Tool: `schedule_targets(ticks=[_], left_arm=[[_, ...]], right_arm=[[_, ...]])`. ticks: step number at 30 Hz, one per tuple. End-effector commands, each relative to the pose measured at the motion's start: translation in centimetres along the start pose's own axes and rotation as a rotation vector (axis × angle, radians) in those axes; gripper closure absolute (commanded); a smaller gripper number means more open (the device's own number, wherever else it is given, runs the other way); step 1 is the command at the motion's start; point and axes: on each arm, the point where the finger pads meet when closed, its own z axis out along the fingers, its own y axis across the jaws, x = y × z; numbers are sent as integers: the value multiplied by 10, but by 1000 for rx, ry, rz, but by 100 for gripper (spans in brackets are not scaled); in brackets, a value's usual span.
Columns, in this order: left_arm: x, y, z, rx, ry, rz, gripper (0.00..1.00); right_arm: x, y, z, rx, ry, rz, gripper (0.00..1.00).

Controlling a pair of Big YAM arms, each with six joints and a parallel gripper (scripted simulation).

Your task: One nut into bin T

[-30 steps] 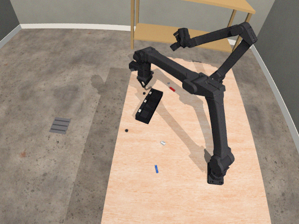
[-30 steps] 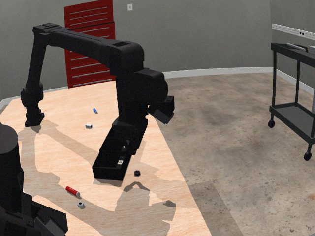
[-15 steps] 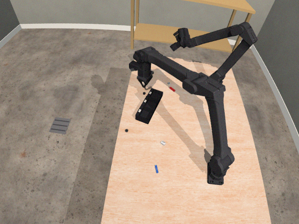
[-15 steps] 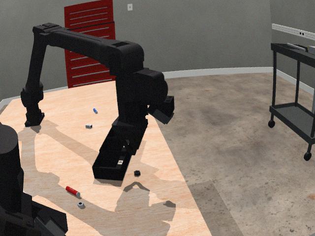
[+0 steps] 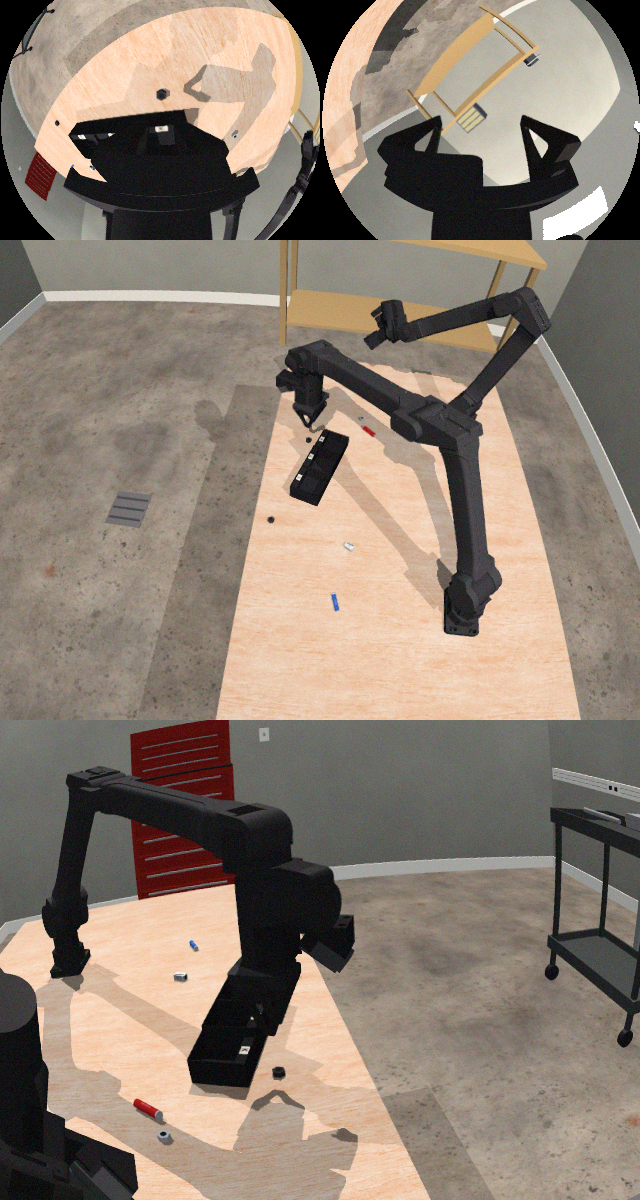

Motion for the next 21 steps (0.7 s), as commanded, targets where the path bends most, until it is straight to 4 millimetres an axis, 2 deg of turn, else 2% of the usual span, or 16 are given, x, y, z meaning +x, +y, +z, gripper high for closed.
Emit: schedule_targets(ticks=[1,12,17,21], left_arm=[[0,-3,-23,20,-43,-6,70],[0,-1,-23,17,-37,-6,70],[-13,-6,-41,34,-73,-6,70],[-15,-5,-27,22,-49,-6,70]], right_arm=[[7,-1,3,-3,14,11,0],[7,-1,3,-3,14,11,0],[7,-1,3,-3,14,11,0],[7,-1,3,-3,14,11,0]])
